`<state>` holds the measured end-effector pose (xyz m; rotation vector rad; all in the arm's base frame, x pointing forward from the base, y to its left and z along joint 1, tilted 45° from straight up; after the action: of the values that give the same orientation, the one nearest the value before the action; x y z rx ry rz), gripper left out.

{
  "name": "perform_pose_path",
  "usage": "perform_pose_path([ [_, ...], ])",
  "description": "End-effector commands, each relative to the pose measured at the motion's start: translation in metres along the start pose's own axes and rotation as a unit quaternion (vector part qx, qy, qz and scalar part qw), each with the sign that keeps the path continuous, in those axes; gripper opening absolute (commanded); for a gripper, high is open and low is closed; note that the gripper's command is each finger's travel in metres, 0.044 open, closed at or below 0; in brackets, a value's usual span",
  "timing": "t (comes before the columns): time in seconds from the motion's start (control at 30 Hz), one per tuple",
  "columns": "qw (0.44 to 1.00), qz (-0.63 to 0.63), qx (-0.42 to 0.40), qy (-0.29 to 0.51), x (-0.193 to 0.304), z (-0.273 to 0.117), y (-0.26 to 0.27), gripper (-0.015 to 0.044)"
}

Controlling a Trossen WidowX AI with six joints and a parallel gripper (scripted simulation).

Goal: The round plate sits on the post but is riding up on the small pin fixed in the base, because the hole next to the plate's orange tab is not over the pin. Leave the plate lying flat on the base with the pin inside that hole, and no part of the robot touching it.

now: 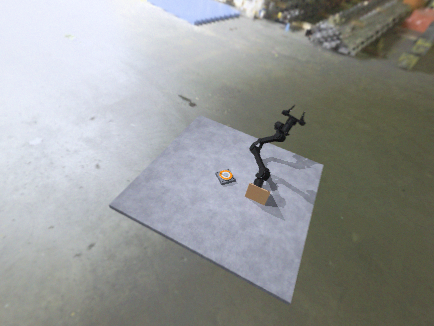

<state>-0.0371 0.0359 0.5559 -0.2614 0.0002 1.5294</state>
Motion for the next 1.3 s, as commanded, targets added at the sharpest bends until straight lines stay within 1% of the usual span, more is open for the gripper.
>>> perform_pose_path([
  [0.0,1.000,-0.002,-0.003,0.005,0.003,0.000,0.002,0.0374],
  [0.07,0.998,-0.014,-0.025,0.050,0.024,0.003,0.016,0.0321],
  [0.13,0.991,-0.033,-0.050,0.122,0.060,0.004,0.033,0.0269],
  [0.23,0.973,-0.055,-0.067,0.212,0.106,-0.001,0.044,0.0190],
  [0.33,0.967,-0.063,-0.055,0.241,0.128,-0.009,0.042,0.0111],
  [0.47,0.924,-0.088,-0.045,0.370,0.193,-0.028,0.037,0.0006],
  [0.5,0.910,-0.094,-0.038,0.402,0.208,-0.035,0.033,0.0000],
  [0.53,0.908,-0.096,-0.037,0.407,0.211,-0.036,0.032,0.0000],
  [0.6,0.886,-0.106,-0.021,0.451,0.232,-0.047,0.021,0.0000],
  [0.7,0.827,-0.129,0.028,0.546,0.275,-0.077,-0.012,0.0000],
  [0.77,0.789,-0.140,0.063,0.595,0.295,-0.097,-0.034,0.0000],
  [0.83,0.774,-0.145,0.080,0.612,0.301,-0.106,-0.044,0.0000],
  [0.87,0.754,-0.150,0.101,0.632,0.308,-0.118,-0.056,0.0000],
  [1.03,0.629,-0.174,0.222,0.724,0.331,-0.186,-0.125,0.0000],
  [1.07,0.623,-0.175,0.227,0.728,0.331,-0.189,-0.128,0.0000],
  [1.1,0.604,-0.178,0.241,0.738,0.332,-0.198,-0.135,0.0000],
  [1.17,0.531,-0.187,0.295,0.772,0.331,-0.233,-0.163,0.0000],
  [1.27,0.435,-0.196,0.362,0.801,0.321,-0.277,-0.196,0.0000],
])
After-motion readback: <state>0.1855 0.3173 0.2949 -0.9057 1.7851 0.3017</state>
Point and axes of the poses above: the point midway between the two fingers, 35 mm back from their tips, its own z axis out along the fingers, its own y axis across the jaws, x = y × z, the point moved 7 cm from there along -z, back along the fingers, and after that the axes turned 3 degrees about -z, right-handed, at the moved point
